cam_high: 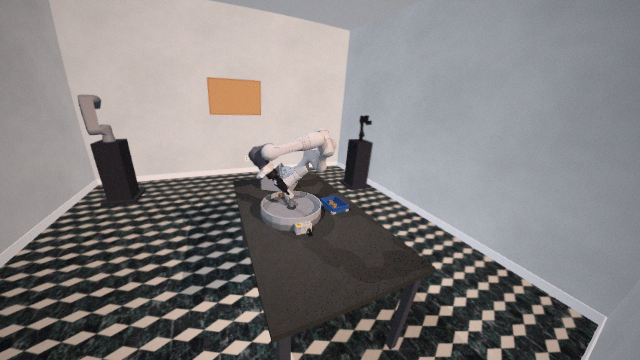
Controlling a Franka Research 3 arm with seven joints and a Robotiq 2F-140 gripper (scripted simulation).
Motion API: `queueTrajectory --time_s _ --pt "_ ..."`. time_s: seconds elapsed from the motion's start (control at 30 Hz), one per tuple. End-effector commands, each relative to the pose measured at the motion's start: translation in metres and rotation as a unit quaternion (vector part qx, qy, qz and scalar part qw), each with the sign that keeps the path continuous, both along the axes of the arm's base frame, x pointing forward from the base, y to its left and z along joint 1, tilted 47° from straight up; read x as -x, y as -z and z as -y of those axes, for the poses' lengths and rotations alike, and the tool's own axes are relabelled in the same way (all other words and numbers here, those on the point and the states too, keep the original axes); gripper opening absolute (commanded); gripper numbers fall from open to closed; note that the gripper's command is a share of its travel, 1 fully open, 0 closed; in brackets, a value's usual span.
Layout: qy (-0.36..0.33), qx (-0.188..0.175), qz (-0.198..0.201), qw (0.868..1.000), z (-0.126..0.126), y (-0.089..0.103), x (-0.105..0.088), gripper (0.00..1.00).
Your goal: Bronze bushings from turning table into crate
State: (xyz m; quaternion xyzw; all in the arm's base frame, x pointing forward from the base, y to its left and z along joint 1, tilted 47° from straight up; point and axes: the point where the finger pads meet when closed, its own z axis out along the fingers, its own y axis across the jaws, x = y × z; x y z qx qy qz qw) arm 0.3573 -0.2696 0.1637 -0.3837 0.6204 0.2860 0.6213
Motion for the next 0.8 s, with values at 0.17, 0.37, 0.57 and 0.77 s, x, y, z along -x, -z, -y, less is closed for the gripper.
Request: queueTrajectory --time_s 0.17,0.37,0.57,0.77 --pt "0.000 0.002 0.004 1.000 -0.001 -0.001 -0.002 0.07" --pt "0.000 0.002 0.004 1.000 0.001 -0.003 0.000 0.07" --pt "0.000 0.002 0.004 1.000 0.014 -0.019 0.012 0.07" --pt "0.000 0.002 0.004 1.000 0.017 -0.023 0.014 0.07"
